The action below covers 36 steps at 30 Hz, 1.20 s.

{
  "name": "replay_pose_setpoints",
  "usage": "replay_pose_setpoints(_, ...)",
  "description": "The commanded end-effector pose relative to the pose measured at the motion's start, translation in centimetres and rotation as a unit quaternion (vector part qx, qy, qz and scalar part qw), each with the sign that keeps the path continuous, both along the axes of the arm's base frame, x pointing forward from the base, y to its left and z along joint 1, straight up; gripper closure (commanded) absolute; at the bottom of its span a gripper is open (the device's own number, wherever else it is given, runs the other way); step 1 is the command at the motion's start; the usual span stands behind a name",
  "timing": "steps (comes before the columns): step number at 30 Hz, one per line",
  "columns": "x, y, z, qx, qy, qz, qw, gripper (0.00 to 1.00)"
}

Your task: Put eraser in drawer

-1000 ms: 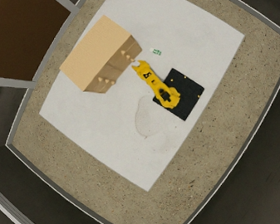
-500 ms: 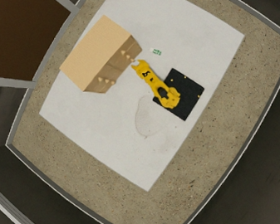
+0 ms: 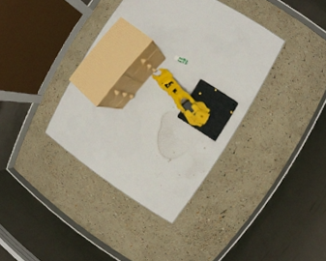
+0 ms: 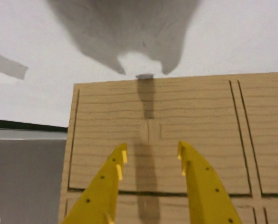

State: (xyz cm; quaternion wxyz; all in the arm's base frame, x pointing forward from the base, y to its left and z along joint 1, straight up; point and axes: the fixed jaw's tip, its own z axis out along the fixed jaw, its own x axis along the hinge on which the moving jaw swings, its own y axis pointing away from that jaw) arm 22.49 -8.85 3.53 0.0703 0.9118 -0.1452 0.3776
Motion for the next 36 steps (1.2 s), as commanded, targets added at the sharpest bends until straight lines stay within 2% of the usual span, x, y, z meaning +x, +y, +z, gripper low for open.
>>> replay_pose_setpoints(1, 0.87, -0.27, -0.53, -0.004, -0.006, 0.003, 1.0, 0.79)
replay_pose_setpoints(12, 0.87, -0.27, -0.53, -0.004, -0.006, 0.003, 1.0, 0.79)
replay_pose_setpoints(14, 1.24, -0.34, -1.13, -0.004, -0.007, 0.003, 1.0, 0.79)
replay_pose_setpoints(36, 1.35, -0.35, -1.12, -0.004, -0.007, 0.004, 1.0, 0.79)
